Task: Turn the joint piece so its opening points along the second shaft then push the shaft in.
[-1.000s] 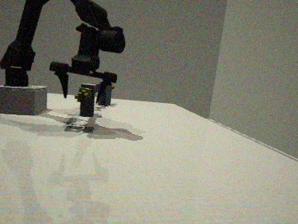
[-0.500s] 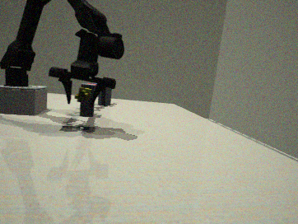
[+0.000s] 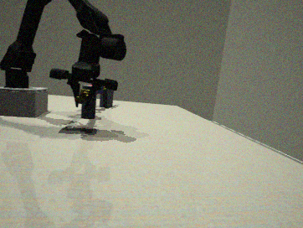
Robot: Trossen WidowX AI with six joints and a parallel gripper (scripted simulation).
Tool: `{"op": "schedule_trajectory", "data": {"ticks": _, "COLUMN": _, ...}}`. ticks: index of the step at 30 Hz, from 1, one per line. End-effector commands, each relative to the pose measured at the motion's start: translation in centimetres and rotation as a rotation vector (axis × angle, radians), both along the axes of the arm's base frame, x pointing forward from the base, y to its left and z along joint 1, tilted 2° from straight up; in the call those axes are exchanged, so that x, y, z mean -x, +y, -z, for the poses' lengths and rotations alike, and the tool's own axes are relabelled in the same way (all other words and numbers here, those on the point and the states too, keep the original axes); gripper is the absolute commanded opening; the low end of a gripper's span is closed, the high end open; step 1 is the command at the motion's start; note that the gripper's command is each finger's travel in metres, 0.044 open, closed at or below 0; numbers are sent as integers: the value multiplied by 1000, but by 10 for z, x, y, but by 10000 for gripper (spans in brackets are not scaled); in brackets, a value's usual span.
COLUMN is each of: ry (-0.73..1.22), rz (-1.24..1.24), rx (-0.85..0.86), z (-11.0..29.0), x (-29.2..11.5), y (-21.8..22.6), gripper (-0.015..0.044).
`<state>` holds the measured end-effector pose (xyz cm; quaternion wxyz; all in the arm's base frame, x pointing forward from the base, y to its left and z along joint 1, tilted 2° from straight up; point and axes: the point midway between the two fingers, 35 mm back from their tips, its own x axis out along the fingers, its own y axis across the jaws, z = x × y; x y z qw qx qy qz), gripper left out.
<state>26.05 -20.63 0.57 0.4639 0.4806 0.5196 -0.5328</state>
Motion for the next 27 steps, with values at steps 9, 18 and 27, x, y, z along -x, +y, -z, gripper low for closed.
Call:
{"op": "schedule_trajectory", "data": {"ticks": 9, "ry": 3, "rz": 6, "rx": 3, "z": 1, "x": 1, "y": 0, "gripper": 67}}
{"op": "schedule_trajectory", "data": {"ticks": 18, "ry": -37, "rz": 6, "rx": 4, "z": 2, "x": 0, "y": -2, "gripper": 67}}
{"op": "schedule_trajectory", "data": {"ticks": 27, "ry": -78, "rz": 6, "rx": 6, "z": 2, "x": 0, "y": -4, "gripper": 67}}
